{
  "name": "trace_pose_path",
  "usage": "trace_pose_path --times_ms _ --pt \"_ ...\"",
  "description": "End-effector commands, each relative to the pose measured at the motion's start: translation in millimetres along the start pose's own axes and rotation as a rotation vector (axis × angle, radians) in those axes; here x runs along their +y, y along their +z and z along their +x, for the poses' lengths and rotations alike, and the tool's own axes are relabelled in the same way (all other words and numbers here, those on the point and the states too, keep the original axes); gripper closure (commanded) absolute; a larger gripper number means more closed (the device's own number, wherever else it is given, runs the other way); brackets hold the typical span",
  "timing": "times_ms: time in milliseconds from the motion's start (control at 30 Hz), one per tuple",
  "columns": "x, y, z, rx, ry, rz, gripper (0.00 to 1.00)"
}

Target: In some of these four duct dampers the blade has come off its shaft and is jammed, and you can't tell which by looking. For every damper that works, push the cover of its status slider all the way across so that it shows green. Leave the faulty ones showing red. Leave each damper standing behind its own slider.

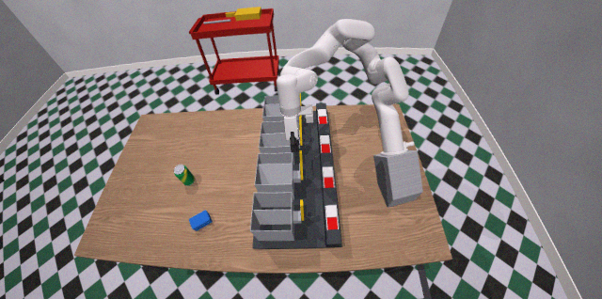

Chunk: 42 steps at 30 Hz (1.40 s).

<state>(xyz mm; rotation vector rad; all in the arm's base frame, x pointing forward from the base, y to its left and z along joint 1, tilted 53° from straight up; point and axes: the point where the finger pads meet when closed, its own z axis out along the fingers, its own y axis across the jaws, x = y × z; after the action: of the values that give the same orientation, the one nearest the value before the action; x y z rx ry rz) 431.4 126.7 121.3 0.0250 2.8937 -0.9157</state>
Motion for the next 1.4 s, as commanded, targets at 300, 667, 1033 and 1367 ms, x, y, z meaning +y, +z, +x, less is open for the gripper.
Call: trace_pose_path --times_ms 300,667,1033,1367 --pt "-17 1 21 -0.044 -0.008 -0.128 0.61" --pt "-17 1 21 -0.044 -0.008 -0.128 0.61" --pt "-16 6 21 -0.043 -0.009 -0.128 0.61" --pt "-15 18 20 -0.043 -0.009 -0.128 0.61"
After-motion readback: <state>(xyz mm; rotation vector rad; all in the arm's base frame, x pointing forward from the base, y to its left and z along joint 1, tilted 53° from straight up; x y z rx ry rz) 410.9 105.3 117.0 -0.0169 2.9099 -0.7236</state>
